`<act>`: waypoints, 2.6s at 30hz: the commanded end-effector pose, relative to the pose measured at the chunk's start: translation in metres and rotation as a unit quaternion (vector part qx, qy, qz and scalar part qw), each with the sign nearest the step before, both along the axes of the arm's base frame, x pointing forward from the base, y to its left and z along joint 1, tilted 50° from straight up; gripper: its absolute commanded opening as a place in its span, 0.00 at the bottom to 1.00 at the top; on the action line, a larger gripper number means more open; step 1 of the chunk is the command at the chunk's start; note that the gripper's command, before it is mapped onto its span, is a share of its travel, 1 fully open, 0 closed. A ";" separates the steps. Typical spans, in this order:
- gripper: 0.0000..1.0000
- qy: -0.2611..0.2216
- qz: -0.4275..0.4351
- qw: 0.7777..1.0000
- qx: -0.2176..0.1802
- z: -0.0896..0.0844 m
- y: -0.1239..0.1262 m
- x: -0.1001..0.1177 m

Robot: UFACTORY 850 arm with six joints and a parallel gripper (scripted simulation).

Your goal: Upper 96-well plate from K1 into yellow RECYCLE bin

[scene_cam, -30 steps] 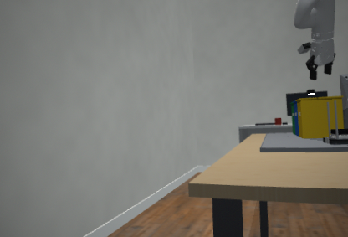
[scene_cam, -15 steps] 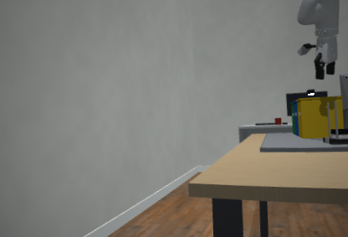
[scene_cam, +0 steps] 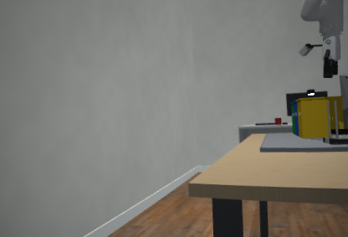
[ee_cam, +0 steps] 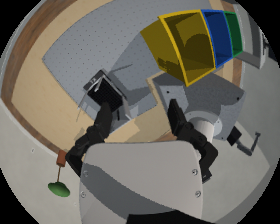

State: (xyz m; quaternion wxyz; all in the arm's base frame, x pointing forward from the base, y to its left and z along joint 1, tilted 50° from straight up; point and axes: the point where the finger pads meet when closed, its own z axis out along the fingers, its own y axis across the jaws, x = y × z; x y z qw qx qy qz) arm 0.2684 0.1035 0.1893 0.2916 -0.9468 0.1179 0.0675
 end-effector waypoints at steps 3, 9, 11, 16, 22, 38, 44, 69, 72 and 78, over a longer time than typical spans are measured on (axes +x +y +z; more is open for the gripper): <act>1.00 -0.027 0.045 0.998 0.032 0.017 0.015 -0.010; 1.00 -0.053 0.086 0.993 0.060 0.031 0.027 -0.018; 1.00 -0.061 0.098 0.991 0.069 0.035 0.030 -0.021; 1.00 -0.080 0.126 0.985 0.089 0.046 0.039 -0.029; 1.00 -0.109 0.165 0.973 0.118 0.060 0.051 -0.039; 1.00 -0.139 0.202 0.958 0.147 0.074 0.061 -0.049; 1.00 -0.139 0.202 0.958 0.147 0.074 0.061 -0.049; 1.00 -0.139 0.202 0.958 0.147 0.053 0.087 -0.054; 1.00 -0.139 0.202 0.958 0.147 0.050 0.090 -0.054; 1.00 -0.139 0.202 0.958 0.147 0.045 0.095 -0.055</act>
